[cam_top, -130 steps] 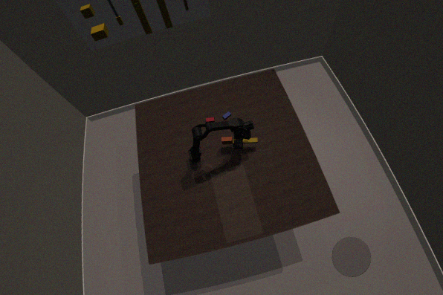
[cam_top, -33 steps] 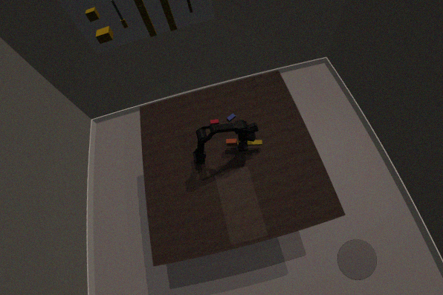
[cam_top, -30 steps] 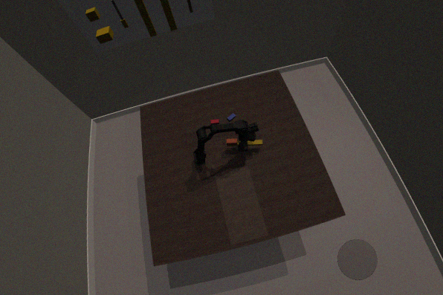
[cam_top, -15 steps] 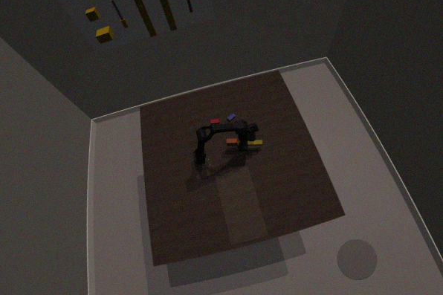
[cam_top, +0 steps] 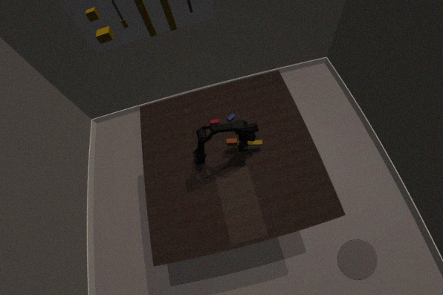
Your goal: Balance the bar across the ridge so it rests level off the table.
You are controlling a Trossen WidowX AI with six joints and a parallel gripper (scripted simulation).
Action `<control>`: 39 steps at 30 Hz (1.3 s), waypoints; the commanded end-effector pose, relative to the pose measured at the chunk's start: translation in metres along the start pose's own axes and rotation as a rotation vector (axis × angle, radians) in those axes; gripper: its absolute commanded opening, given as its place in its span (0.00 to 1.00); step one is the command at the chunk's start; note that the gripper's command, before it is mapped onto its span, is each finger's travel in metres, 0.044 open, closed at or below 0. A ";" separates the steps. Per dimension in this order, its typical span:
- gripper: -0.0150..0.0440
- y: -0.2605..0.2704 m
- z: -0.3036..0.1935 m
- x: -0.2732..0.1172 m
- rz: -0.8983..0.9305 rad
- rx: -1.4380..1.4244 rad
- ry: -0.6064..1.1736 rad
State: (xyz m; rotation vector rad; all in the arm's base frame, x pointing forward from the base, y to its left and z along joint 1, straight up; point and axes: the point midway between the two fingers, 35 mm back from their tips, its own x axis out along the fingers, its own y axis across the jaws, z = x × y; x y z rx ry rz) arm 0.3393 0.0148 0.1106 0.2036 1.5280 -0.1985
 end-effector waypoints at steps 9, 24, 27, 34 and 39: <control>0.25 0.000 0.000 0.000 0.000 0.000 0.000; 0.25 0.000 0.000 0.000 0.000 0.000 0.000; 0.25 0.000 0.000 0.000 0.000 0.000 0.000; 0.30 0.000 0.000 0.000 0.000 0.000 0.000; 0.52 0.000 0.000 0.000 0.000 0.000 0.000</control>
